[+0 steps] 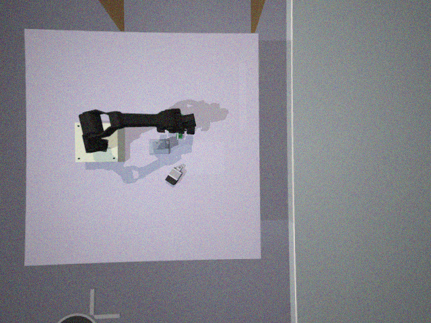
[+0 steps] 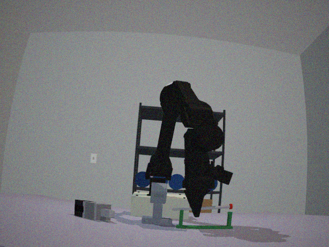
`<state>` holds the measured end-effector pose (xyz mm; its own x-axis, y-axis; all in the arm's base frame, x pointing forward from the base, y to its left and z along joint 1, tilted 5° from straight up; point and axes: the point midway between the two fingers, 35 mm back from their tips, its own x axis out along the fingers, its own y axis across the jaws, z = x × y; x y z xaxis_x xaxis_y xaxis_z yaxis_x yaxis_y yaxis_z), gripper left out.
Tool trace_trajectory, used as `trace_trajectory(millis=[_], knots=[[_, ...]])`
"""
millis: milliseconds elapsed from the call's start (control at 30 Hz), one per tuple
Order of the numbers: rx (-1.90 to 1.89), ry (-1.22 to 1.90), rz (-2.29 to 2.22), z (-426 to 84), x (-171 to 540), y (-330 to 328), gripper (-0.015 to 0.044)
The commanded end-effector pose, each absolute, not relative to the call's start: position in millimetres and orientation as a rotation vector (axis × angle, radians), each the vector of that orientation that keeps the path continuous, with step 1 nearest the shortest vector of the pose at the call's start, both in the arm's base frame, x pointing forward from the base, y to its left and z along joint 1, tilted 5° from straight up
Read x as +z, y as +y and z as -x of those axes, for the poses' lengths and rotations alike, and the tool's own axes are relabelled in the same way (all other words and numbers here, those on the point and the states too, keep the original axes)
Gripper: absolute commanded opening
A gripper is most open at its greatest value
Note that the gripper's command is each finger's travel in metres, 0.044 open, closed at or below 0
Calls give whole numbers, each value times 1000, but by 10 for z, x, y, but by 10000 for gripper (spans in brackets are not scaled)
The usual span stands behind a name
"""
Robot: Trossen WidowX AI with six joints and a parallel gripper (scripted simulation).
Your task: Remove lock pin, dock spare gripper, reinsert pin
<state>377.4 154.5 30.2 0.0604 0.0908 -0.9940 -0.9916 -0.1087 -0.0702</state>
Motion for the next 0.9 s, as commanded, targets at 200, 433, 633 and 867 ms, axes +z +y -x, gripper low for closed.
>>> trace_trajectory(millis=[200,433,633,867], knots=[[1285,1040,1259,-3771,193,1539,0],[1285,1038,1259,-3768,167,1538,0],[1285,1038,1260,-3767,165,1537,0],[1285,1035,1262,-3762,146,1535,0]])
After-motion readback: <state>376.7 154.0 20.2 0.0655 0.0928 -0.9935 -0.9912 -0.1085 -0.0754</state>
